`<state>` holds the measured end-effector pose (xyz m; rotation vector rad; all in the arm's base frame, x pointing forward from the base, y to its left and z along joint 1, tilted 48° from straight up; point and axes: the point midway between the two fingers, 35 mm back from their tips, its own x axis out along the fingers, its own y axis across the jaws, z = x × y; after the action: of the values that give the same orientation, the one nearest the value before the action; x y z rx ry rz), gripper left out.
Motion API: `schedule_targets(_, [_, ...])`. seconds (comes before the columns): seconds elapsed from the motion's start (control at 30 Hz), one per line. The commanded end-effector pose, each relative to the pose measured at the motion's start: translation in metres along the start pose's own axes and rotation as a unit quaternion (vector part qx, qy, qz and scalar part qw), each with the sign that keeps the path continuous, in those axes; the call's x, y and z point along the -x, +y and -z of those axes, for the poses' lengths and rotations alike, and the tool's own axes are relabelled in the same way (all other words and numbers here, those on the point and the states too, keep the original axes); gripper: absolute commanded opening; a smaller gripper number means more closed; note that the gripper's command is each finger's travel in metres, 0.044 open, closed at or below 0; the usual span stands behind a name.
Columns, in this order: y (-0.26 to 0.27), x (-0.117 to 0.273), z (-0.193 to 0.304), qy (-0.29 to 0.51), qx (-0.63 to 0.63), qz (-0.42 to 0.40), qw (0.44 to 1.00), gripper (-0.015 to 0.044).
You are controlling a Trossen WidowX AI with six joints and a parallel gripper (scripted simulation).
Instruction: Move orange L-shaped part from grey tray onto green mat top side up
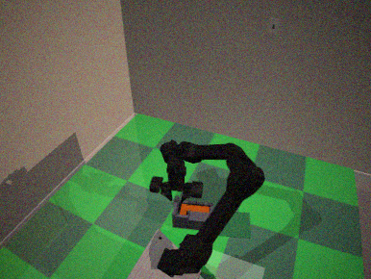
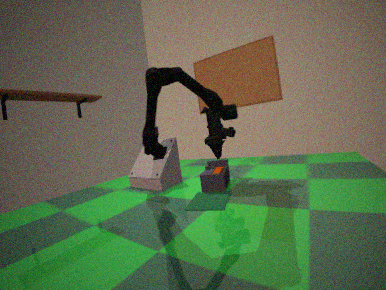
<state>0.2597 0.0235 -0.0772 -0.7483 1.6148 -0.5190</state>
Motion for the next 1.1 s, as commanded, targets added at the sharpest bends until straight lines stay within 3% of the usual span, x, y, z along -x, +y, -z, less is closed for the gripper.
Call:
schedule_targets(0.0, [-0.001,-0.028,0.007,0.008,0.008,0.007,1.000,0.0180])
schedule_targets(1.07, [-0.001,-0.063,0.008,0.009,0.008,0.008,1.000,0.0180])
